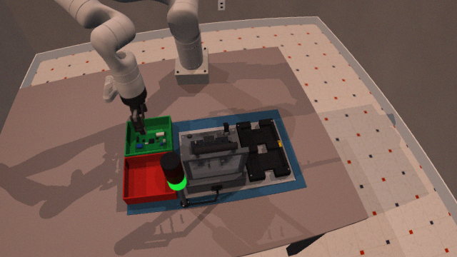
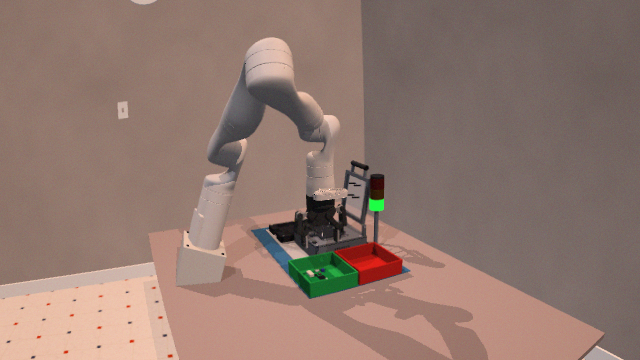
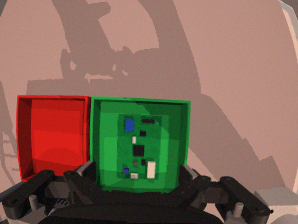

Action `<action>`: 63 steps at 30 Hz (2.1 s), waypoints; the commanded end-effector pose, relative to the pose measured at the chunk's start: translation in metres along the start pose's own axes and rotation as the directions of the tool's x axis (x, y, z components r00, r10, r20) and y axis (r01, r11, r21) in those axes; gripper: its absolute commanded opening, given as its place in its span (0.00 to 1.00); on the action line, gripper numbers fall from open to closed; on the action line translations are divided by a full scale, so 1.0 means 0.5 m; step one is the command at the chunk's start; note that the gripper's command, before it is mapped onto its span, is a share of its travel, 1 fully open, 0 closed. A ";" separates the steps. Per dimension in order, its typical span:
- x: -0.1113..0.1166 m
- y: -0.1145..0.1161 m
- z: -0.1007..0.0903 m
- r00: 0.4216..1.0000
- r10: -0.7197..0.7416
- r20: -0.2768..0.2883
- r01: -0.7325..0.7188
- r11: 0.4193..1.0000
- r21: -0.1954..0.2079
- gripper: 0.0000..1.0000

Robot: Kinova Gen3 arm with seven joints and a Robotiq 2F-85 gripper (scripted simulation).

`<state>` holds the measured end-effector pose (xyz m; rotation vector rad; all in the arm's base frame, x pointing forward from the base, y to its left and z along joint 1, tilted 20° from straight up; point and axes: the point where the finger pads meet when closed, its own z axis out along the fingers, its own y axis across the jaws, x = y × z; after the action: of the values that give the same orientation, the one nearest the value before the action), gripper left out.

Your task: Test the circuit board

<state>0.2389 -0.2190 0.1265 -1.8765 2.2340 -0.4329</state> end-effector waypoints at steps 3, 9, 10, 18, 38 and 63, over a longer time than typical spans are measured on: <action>0.006 0.001 -0.014 1.000 0.007 -0.007 -0.007 1.000 0.000 1.00; 0.006 0.001 -0.032 1.000 0.007 -0.007 -0.007 1.000 0.000 1.00; 0.006 0.001 -0.035 1.000 0.007 -0.007 -0.007 1.000 0.000 1.00; 0.006 0.001 -0.050 1.000 0.007 -0.007 -0.007 1.000 0.000 1.00; 0.006 0.001 -0.075 1.000 0.007 -0.007 -0.007 1.000 0.000 1.00; 0.006 0.001 -0.078 1.000 0.007 -0.007 -0.007 1.000 0.000 1.00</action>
<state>0.2248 -0.2178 0.1628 -1.8695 2.2438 -0.4382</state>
